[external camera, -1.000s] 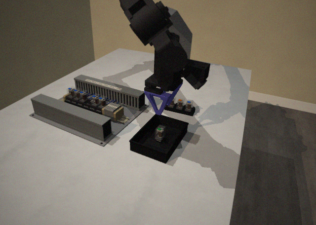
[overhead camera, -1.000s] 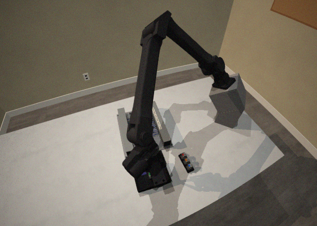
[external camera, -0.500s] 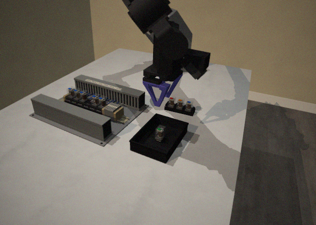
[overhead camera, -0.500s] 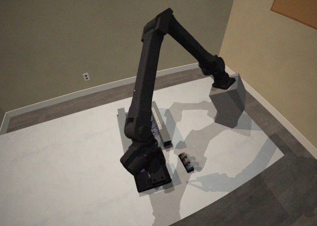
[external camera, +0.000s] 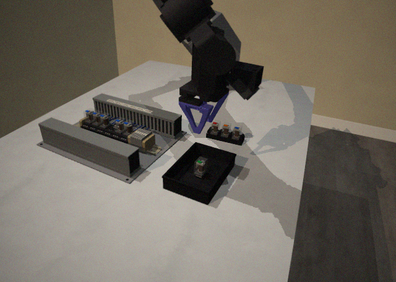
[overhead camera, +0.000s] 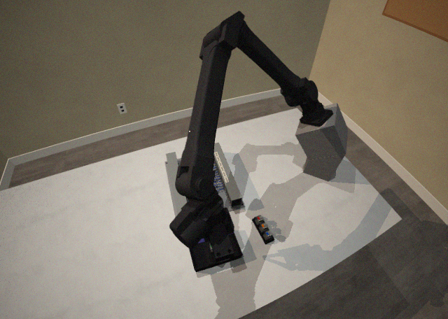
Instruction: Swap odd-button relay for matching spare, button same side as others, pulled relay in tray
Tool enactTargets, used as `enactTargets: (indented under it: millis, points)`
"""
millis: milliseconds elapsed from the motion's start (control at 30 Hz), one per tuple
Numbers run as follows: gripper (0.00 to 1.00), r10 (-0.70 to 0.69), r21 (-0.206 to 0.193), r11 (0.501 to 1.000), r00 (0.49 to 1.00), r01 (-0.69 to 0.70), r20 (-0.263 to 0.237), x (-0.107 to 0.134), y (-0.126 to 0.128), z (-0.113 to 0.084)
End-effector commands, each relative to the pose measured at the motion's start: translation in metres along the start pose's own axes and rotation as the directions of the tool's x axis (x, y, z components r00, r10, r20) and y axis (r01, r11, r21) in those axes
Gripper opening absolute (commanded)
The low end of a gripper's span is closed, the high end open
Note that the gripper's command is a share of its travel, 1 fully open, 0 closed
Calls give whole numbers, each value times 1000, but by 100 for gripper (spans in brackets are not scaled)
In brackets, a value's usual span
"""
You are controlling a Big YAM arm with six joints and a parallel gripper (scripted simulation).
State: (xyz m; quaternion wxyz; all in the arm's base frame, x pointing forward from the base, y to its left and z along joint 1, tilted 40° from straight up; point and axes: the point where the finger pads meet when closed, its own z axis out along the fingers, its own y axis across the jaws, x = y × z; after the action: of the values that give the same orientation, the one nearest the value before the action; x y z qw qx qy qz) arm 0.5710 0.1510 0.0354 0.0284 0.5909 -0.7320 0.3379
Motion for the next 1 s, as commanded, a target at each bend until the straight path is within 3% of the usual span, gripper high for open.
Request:
enactTargets:
  millis: [0, 433, 767, 967]
  points:
    - [59, -4, 31, 1000, 1000, 3, 28, -19, -10, -21]
    - [59, -6, 39, 999, 999, 4, 34, -17, 19, -21]
    - [59, -20, 42, 999, 999, 19, 36, -21, 56, -16]
    - [59, -37, 42, 998, 999, 35, 36, -26, 90, -10]
